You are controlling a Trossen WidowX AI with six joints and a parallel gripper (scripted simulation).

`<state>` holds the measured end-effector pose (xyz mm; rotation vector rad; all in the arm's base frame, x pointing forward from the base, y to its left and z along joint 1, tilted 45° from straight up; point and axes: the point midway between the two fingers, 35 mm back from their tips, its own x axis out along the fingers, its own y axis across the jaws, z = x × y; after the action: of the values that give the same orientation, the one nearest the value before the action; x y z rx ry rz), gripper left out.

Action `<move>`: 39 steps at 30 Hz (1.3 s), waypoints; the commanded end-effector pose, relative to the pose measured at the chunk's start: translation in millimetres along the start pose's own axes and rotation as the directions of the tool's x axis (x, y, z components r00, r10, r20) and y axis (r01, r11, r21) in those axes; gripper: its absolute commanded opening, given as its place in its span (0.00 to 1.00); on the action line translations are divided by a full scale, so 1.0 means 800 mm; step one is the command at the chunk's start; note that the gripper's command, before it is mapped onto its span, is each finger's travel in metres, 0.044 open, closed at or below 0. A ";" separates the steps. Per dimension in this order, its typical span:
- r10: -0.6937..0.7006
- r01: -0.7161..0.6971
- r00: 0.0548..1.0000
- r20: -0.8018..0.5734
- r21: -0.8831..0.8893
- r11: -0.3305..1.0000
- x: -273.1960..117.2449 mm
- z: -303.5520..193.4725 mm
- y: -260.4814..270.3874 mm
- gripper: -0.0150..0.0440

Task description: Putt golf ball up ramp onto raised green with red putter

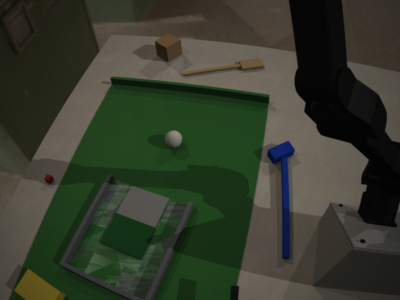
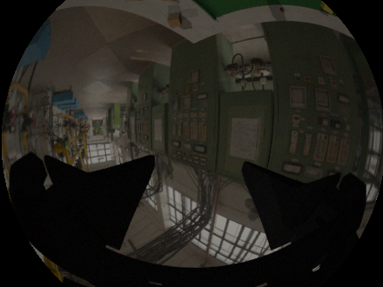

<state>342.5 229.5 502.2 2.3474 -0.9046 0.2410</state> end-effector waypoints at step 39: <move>-0.086 -0.072 0.995 0.056 0.979 -0.191 0.088 0.164 0.488 1.00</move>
<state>113.6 -71.0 628.0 3.7306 -0.7285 1.3375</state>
